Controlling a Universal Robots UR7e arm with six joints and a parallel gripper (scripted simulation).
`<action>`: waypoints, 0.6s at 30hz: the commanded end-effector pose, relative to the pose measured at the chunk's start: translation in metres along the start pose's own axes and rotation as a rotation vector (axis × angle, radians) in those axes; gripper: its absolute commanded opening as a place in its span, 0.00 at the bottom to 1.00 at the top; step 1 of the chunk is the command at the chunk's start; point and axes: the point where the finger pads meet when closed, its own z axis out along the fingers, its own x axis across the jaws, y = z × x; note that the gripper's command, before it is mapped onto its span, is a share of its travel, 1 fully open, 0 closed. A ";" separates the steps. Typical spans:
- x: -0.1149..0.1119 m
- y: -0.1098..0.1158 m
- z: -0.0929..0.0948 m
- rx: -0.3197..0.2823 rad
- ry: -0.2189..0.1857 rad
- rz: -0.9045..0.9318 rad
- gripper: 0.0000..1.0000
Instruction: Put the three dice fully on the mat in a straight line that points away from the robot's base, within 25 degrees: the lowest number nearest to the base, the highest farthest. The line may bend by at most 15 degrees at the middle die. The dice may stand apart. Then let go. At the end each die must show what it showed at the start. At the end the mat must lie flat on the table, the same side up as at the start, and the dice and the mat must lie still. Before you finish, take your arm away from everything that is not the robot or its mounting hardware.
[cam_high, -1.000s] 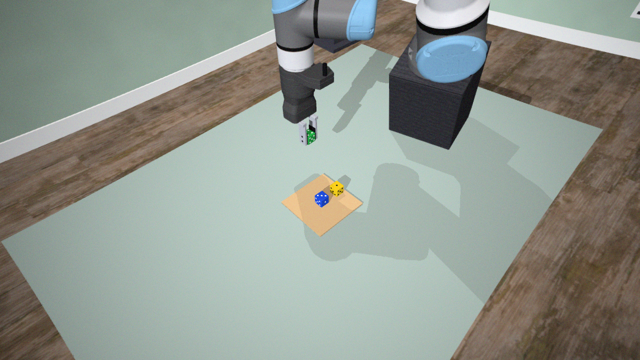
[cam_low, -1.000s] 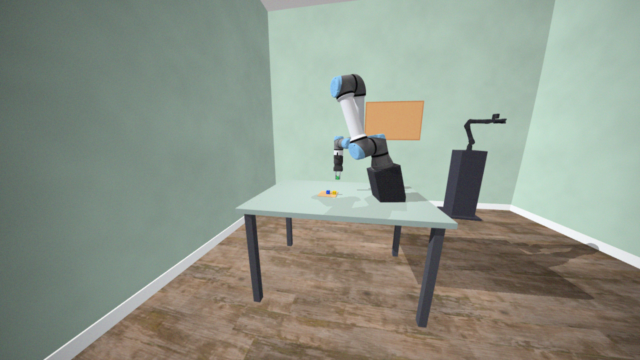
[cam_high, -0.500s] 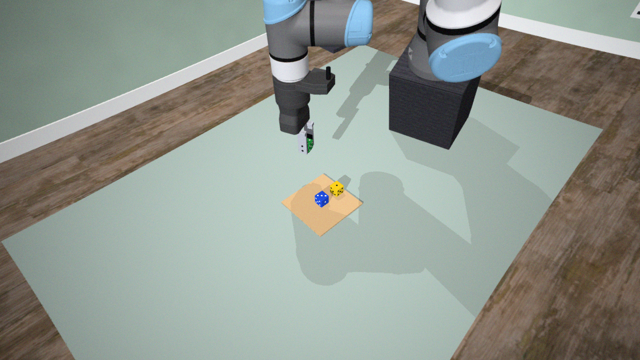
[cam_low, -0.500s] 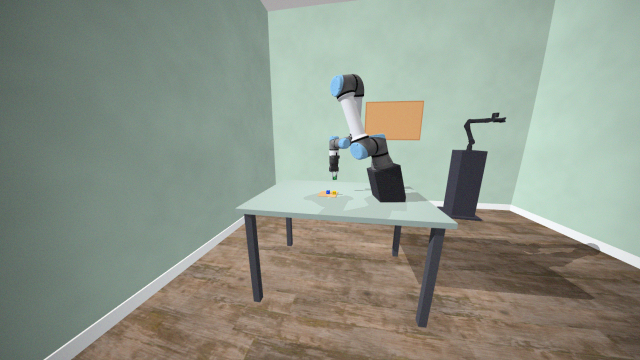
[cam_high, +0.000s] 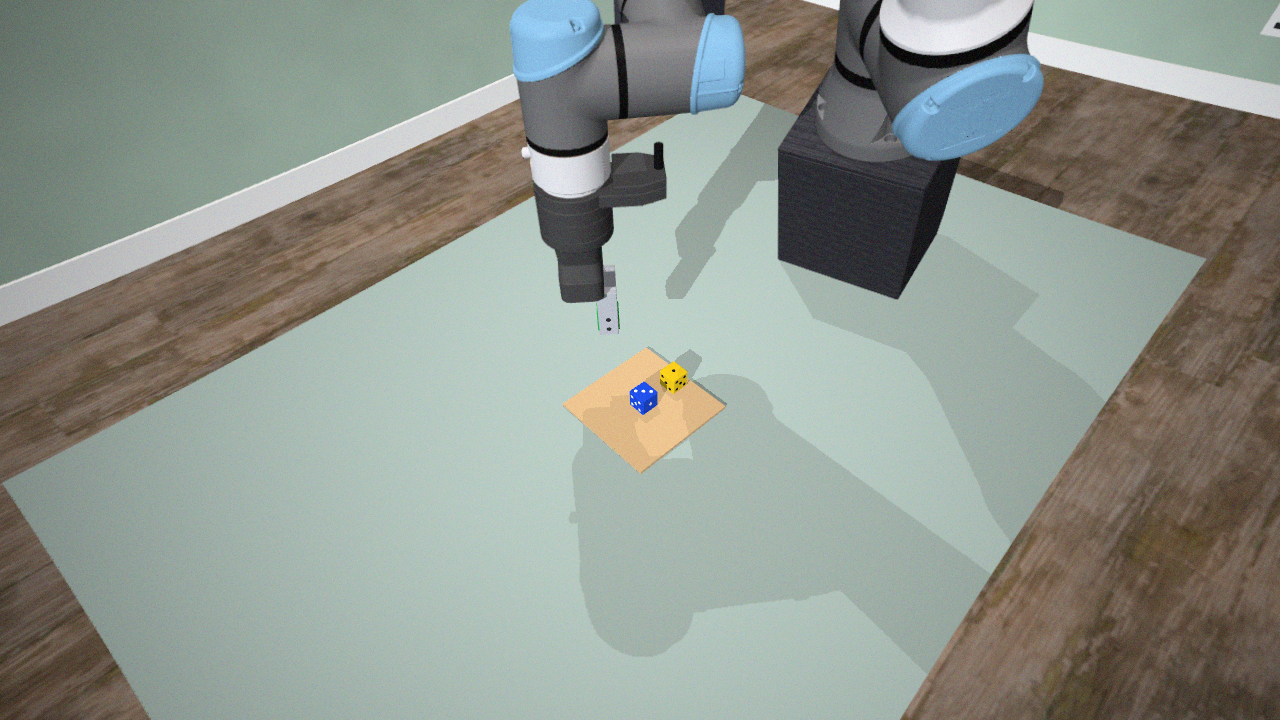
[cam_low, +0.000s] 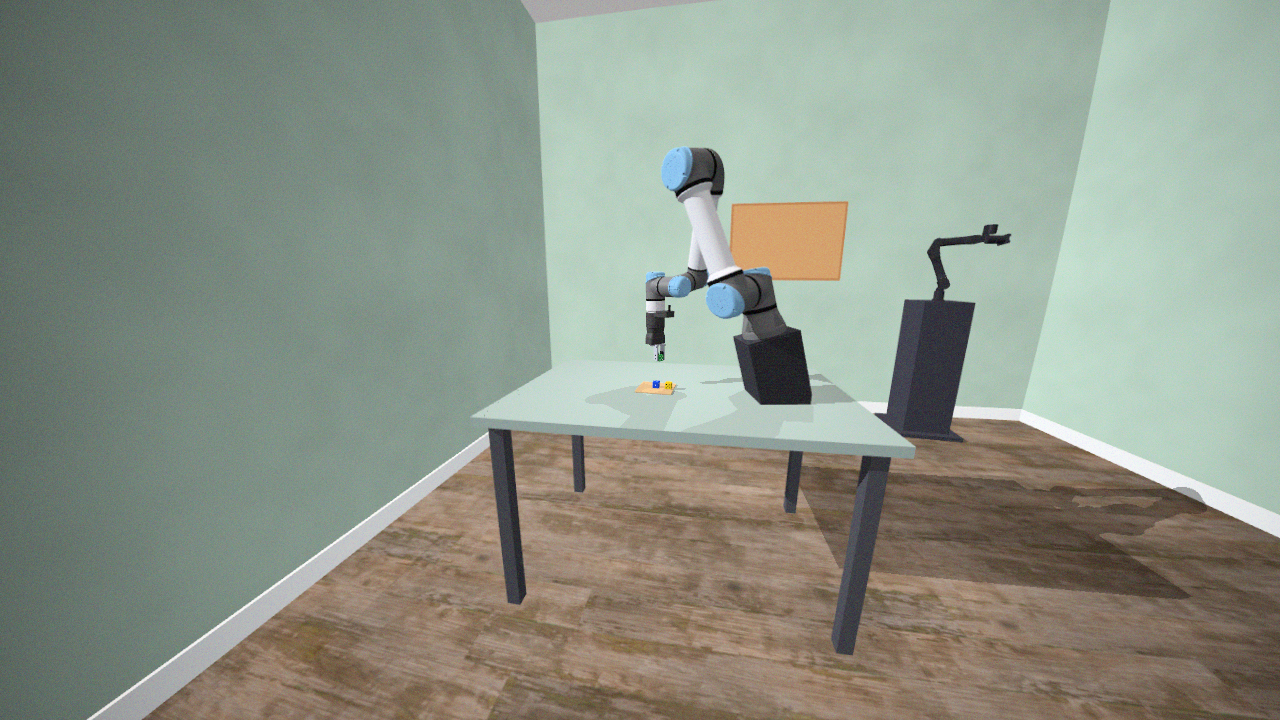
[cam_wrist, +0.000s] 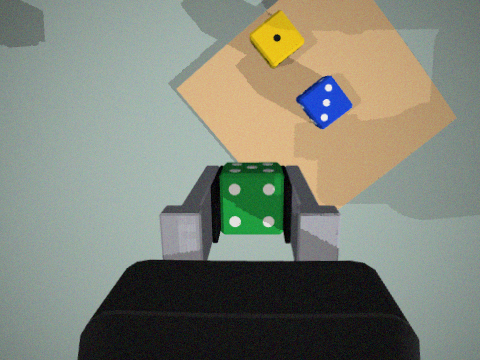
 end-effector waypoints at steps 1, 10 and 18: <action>0.016 0.002 -0.001 -0.002 0.001 -0.147 0.49; 0.042 0.003 -0.003 -0.005 0.002 -0.386 0.49; 0.074 0.002 -0.005 -0.009 0.006 -0.646 0.49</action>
